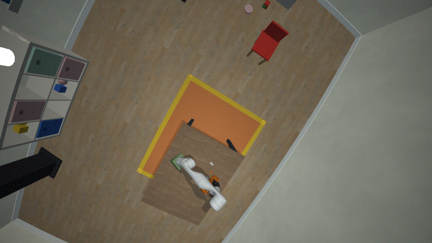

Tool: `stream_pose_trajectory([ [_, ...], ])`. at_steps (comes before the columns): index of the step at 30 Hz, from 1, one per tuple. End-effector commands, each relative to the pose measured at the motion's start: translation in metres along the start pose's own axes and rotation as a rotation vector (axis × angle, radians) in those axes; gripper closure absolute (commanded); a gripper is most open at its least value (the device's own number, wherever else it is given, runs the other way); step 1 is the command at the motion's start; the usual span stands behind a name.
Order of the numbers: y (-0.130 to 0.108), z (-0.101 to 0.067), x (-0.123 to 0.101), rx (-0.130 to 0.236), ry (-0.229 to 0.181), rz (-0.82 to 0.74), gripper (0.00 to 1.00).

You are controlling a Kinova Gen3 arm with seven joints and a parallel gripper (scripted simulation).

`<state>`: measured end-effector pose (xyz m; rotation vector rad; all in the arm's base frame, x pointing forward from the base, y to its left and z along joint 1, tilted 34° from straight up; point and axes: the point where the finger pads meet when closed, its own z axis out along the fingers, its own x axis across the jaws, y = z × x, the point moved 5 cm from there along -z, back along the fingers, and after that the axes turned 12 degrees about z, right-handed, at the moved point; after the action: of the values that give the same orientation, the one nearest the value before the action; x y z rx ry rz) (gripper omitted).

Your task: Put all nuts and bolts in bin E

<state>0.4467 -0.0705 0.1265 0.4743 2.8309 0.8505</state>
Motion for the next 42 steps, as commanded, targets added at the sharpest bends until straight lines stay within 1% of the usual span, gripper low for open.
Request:
stream_pose_trajectory([
  [1, 0.0, 0.0075, 0.0018, -0.002, 0.008, 0.001, 0.66],
  [3, 0.0, 0.0106, 0.0021, -0.002, 0.008, 0.001, 0.66],
  [16, 0.0002, 0.0106, 0.0023, -0.002, 0.008, 0.001, 0.66],
  [17, 0.0002, 0.0106, 0.0023, -0.002, 0.008, 0.001, 0.36],
  [34, 0.0002, 0.0105, 0.0023, -0.002, 0.007, 0.001, 0.36],
  [42, 0.0002, 0.0026, 0.0023, -0.002, 0.008, 0.001, 0.36],
])
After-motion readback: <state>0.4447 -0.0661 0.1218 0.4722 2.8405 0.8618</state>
